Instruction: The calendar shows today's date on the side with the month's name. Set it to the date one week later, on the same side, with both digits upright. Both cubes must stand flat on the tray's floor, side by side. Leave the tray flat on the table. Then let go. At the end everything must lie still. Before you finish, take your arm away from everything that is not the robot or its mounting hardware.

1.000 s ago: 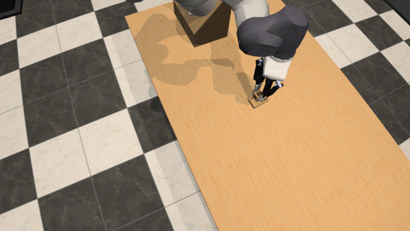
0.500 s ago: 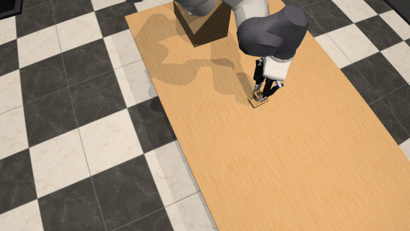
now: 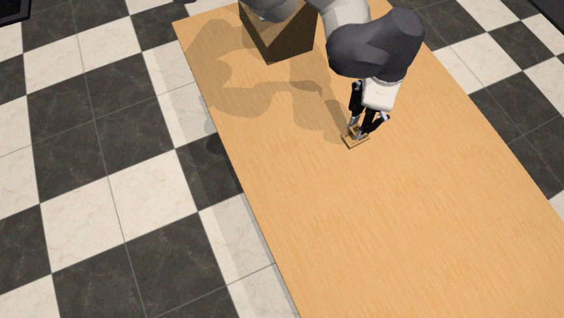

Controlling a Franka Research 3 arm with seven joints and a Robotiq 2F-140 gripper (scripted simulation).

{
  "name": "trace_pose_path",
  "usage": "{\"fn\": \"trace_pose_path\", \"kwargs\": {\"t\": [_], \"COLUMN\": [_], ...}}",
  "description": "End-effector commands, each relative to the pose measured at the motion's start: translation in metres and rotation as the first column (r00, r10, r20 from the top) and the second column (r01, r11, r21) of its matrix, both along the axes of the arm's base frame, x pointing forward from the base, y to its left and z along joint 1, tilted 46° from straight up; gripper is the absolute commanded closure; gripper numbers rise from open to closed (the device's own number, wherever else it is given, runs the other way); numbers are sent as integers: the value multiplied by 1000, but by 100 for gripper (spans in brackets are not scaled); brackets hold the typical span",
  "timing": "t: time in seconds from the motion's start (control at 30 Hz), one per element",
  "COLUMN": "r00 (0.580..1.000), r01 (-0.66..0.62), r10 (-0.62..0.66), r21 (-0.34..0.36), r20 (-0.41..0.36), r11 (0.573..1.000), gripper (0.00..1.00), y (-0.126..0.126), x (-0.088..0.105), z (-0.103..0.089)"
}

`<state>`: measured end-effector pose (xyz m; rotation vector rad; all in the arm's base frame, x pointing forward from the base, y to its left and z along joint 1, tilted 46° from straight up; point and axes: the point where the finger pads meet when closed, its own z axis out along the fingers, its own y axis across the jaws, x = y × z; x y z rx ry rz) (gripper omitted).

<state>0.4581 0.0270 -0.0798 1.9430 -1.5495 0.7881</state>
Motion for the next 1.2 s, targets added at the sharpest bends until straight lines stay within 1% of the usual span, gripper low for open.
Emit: {"fn": "trace_pose_path", "kwargs": {"t": [0.0, 1.17], "r00": [1000, 1000], "r01": [0, 0], "r10": [0, 0], "r21": [1, 1], "r20": [4, 4], "r11": [1000, 1000], "gripper": [83, 83], "y": [-1, -17], "x": [1, 4], "z": [-1, -16]}}
